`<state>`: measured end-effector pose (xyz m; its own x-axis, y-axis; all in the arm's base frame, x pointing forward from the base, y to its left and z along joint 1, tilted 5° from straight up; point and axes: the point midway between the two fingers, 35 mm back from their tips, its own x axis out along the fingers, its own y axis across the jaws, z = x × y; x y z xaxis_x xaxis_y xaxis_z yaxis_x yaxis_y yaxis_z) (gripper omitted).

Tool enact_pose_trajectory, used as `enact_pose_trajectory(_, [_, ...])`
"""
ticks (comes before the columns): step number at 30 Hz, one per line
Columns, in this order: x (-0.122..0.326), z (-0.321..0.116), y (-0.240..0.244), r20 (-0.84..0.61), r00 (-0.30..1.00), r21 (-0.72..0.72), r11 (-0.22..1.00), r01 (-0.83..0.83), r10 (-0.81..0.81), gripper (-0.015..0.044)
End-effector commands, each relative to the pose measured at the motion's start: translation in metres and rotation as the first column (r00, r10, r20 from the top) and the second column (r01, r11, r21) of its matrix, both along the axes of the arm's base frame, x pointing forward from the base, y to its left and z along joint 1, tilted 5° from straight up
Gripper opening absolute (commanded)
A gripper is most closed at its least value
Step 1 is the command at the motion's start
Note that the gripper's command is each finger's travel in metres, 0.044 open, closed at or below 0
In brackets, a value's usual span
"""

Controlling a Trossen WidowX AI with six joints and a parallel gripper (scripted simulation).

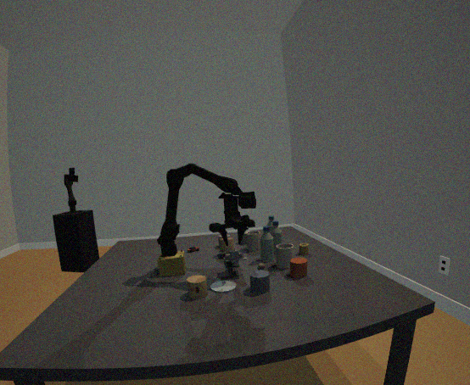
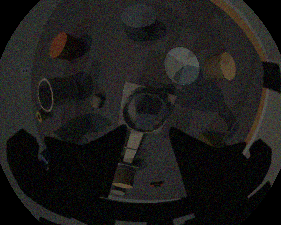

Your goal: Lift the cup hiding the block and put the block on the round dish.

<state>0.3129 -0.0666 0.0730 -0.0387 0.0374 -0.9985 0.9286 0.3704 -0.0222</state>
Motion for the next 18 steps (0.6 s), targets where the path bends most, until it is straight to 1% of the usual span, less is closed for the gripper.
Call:
enact_pose_trajectory(1, [0.001,0.001,0.003,-0.002,0.999,0.002,0.999,0.051,-0.051,0.026])
enact_pose_trajectory(5, [0.001,0.0,0.003,-0.002,0.999,0.002,0.999,0.051,-0.051,0.026])
enact_pose_trajectory(8, [0.0,-0.013,0.004,-0.002,0.999,0.002,0.999,0.051,-0.051,0.026])
enact_pose_trajectory(18, [0.0,-0.023,0.004,-0.002,0.999,0.002,0.999,0.051,-0.051,0.026])
